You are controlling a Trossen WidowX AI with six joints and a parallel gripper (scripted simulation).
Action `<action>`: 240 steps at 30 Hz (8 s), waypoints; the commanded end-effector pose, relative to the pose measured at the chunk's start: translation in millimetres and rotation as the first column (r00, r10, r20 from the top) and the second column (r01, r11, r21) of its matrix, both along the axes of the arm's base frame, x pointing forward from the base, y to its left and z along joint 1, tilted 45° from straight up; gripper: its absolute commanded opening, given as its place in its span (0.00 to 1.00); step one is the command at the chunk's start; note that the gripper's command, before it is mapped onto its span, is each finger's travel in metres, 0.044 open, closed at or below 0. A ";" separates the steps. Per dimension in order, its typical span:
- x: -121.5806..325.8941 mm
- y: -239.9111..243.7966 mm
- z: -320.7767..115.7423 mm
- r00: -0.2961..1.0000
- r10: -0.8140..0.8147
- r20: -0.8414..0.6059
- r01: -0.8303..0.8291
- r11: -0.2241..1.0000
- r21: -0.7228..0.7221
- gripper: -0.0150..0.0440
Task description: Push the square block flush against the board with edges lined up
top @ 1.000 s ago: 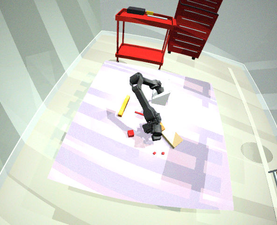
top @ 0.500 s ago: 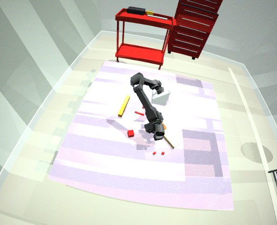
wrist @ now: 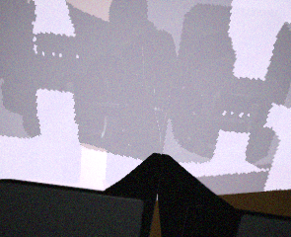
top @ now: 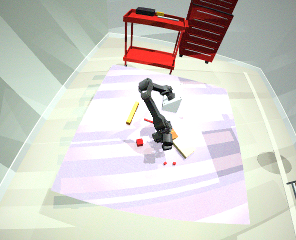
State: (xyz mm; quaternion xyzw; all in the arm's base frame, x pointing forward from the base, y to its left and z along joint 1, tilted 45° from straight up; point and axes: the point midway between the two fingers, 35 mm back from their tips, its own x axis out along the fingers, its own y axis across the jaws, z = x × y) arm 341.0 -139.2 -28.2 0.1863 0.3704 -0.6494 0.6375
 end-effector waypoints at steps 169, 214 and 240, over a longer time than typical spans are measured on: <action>-21.0 59.2 29.3 0.726 0.522 -0.447 -0.479 0.851 0.215 0.25; -138.2 38.3 -10.4 -0.377 0.769 -0.516 -0.540 0.270 0.797 0.25; -120.9 43.4 -20.1 -0.378 0.769 -0.515 -0.540 0.268 0.798 0.25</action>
